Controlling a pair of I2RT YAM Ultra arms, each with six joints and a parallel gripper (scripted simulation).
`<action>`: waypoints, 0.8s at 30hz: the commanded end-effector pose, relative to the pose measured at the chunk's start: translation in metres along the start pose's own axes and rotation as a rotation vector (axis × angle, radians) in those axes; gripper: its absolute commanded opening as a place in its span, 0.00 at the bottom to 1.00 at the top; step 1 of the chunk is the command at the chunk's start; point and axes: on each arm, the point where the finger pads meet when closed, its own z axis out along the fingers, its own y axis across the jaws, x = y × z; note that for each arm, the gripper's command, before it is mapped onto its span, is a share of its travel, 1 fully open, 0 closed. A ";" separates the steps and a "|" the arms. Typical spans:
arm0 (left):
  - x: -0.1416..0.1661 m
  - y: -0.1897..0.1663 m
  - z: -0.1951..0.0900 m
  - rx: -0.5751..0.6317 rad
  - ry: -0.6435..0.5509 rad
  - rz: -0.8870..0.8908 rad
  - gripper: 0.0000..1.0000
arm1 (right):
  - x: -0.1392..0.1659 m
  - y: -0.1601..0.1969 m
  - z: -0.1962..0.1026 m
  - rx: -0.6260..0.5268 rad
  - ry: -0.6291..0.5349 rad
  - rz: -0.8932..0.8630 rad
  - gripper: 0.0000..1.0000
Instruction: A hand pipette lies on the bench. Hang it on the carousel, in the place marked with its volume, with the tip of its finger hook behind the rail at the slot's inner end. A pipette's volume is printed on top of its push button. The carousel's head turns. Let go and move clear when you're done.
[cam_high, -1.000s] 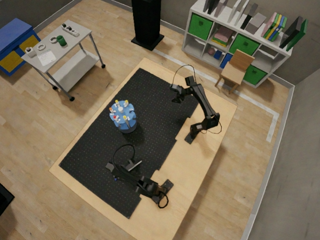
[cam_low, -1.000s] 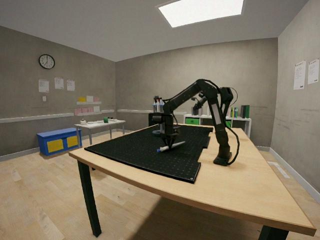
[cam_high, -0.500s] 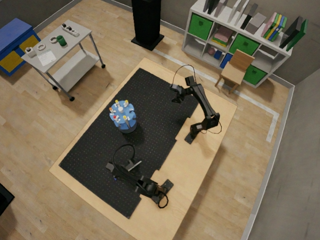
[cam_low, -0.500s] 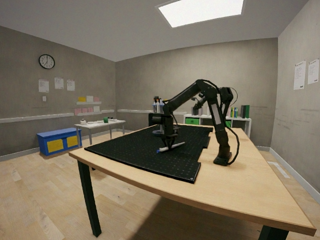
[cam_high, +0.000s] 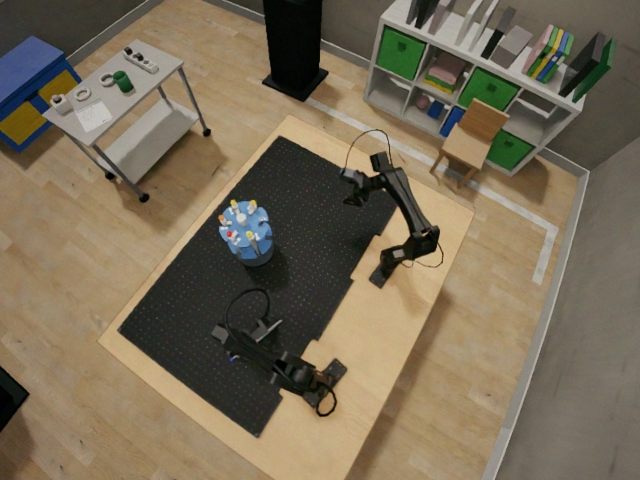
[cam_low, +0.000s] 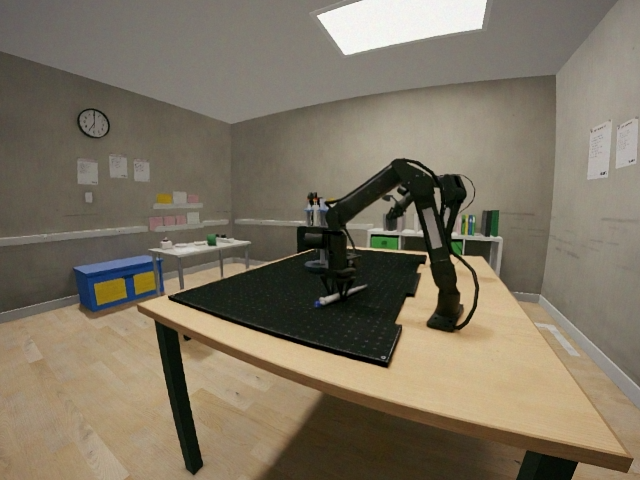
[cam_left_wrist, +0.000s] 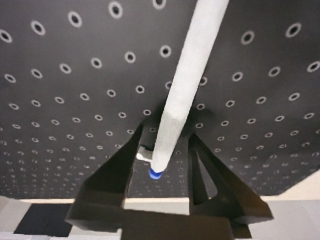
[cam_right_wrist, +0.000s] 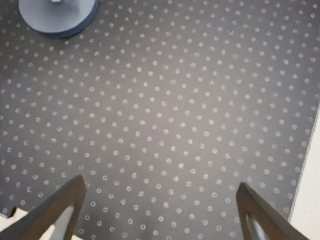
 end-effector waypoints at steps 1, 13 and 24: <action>0.001 0.004 -0.003 -0.018 0.005 0.008 0.54 | -0.008 -0.003 -0.005 0.012 -0.032 -0.018 1.00; 0.002 0.009 -0.025 -0.045 0.011 0.009 0.54 | -0.008 -0.003 -0.005 0.012 -0.032 -0.018 1.00; 0.002 0.007 -0.048 -0.042 0.009 0.009 0.54 | -0.008 -0.003 -0.005 0.012 -0.032 -0.018 1.00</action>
